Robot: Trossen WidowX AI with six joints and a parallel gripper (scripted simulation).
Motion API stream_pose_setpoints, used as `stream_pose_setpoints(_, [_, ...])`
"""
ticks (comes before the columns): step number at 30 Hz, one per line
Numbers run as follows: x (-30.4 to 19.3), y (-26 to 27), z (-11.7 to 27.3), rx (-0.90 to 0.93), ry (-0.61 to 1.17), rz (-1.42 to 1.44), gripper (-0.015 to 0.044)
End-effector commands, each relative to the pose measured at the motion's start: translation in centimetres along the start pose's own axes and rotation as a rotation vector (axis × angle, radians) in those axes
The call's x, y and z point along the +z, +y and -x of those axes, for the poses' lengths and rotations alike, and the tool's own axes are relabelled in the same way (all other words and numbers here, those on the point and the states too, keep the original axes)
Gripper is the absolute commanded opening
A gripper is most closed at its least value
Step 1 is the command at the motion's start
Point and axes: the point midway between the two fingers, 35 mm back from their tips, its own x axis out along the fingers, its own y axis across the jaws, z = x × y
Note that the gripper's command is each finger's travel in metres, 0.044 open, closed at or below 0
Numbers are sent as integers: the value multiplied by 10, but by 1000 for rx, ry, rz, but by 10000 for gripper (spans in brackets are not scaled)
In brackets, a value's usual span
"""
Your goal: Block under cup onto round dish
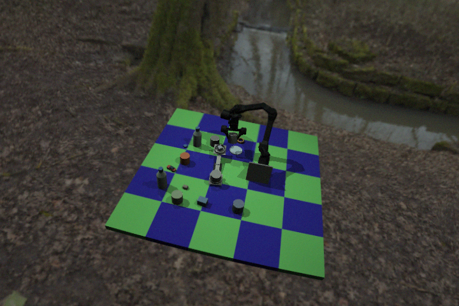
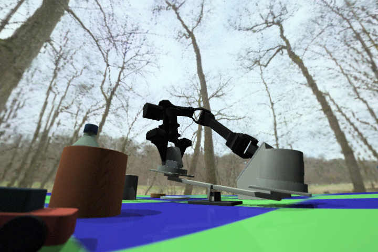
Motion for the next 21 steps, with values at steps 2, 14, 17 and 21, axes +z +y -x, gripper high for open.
stream_pose_setpoints(2, [12,-20,-6,16,6,0,0])
stream_pose_setpoints(14, [30,-67,-21,28,-11,-2,0])
stream_pose_setpoints(17, [34,-79,-24,30,-20,-1,0])
stream_pose_setpoints(21, [37,-94,-27,31,-35,1,0])
